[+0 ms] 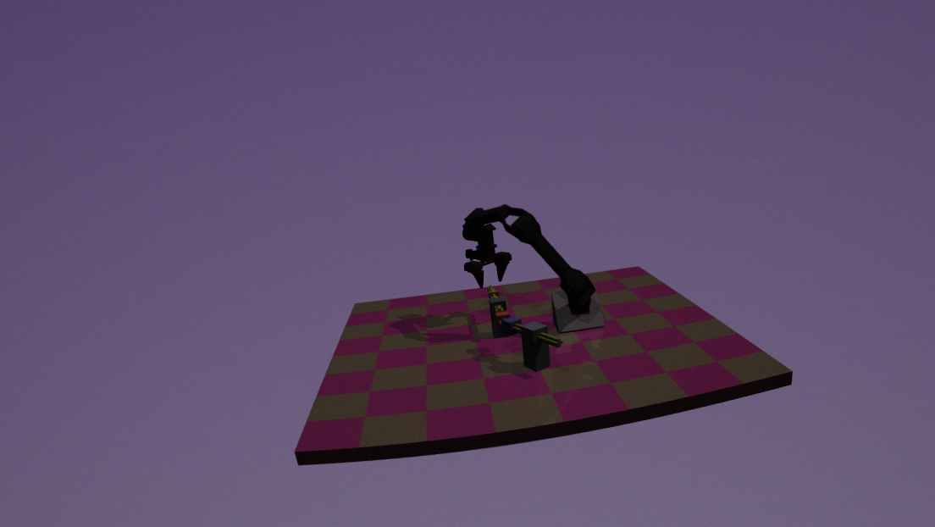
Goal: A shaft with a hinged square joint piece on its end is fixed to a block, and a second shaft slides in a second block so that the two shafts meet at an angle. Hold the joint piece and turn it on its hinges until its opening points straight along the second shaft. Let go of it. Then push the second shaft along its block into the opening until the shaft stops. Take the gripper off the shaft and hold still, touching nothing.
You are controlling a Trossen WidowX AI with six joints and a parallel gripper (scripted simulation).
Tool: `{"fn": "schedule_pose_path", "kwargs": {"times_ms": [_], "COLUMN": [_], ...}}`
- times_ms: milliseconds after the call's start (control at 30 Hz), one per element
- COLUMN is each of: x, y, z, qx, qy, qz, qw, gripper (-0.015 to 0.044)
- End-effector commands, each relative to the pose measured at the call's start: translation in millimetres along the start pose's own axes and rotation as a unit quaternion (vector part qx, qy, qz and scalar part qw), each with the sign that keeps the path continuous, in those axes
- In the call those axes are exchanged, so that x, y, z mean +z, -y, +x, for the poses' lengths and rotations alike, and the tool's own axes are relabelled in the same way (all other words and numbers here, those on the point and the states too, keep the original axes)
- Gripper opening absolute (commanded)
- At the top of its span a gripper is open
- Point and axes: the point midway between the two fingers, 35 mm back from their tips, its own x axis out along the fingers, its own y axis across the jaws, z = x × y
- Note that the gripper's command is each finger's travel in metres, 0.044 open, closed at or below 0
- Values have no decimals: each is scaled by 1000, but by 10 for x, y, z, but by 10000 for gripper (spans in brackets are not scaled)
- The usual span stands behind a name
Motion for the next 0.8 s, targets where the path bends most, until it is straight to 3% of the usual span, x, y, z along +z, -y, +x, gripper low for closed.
{"fn": "schedule_pose_path", "kwargs": {"times_ms": [0, 467, 767], "x": [-5, -19, -20], "y": [-13, -13, -14], "z": [78, 286, 306], "qx": [2, 0, 0], "qy": [-2, -3, -3], "qz": [77, 308, 319], "qw": [997, 951, 948], "gripper": [440, 440, 440]}}
